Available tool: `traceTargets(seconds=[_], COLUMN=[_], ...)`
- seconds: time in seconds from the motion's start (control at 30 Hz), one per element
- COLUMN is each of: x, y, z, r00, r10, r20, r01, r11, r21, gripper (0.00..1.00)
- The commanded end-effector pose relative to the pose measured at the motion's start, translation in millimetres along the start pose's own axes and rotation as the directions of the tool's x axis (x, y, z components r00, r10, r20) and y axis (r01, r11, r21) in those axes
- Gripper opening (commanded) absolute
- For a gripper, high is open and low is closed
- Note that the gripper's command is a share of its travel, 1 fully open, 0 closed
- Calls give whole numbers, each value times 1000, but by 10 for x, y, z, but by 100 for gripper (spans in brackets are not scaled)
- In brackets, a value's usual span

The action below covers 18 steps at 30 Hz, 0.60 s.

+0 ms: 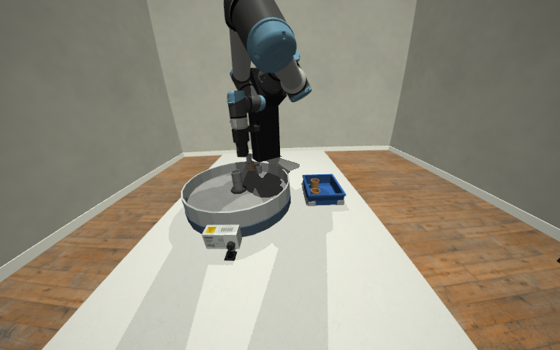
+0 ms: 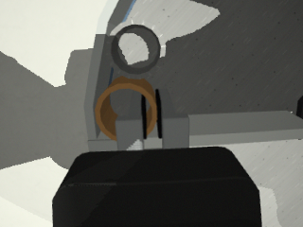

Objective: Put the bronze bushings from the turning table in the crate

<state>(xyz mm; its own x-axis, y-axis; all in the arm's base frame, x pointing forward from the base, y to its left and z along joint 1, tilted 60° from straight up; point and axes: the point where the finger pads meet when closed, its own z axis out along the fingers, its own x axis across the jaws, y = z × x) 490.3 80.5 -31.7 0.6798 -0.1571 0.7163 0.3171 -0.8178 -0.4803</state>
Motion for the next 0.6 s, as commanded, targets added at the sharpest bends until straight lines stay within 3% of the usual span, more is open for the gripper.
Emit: traceTargets(seconds=[0.0, 0.57], x=[3, 3], y=[2, 2], z=[-63, -137], r00=[1000, 1000], r10=[0, 0], r20=[0, -1], r01=[0, 0], r11=[1000, 1000], r21=[-1, -1], gripper=[0, 0])
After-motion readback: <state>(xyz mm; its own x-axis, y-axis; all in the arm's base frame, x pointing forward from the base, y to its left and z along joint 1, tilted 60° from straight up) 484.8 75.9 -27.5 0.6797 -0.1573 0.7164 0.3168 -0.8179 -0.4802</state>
